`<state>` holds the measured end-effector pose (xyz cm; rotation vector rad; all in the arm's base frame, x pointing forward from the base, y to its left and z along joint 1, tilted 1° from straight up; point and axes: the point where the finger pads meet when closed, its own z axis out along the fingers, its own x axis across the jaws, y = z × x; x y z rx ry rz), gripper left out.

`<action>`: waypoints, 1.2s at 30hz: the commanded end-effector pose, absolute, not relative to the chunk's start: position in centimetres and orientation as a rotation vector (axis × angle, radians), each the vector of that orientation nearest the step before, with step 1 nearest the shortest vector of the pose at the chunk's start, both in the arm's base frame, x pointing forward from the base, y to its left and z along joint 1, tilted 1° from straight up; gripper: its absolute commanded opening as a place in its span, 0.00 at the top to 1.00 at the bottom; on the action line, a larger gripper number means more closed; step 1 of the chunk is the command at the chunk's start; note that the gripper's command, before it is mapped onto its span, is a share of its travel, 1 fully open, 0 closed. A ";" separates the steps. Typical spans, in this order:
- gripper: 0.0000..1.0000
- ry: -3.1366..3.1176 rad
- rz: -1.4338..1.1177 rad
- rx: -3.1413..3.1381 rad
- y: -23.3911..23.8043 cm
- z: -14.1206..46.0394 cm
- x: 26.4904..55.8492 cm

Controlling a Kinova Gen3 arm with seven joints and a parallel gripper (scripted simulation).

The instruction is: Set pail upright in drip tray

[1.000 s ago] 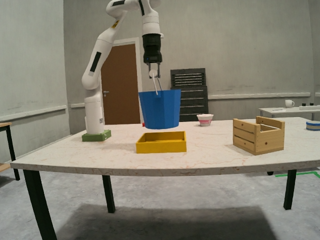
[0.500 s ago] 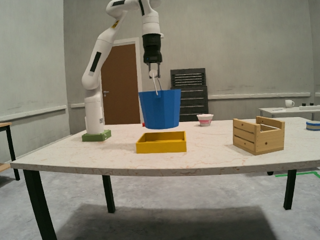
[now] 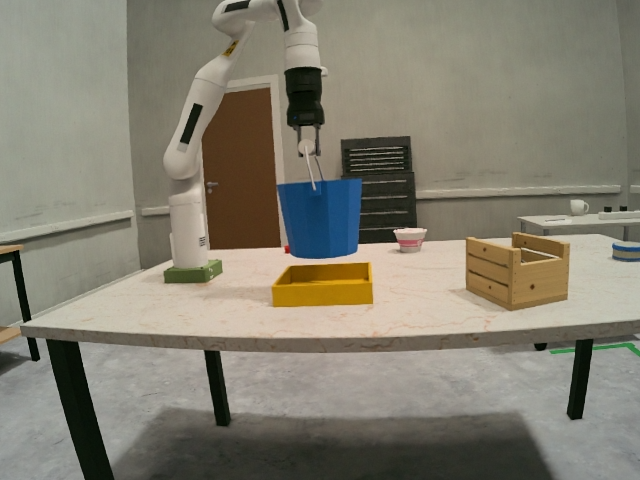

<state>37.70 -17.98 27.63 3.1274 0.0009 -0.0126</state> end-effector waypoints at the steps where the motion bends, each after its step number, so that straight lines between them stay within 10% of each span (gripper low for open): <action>1: 1.00 0.001 -0.009 3.127 -18.0 27.7 37.7; 36: 1.00 0.001 -0.009 3.127 -18.0 26.5 37.7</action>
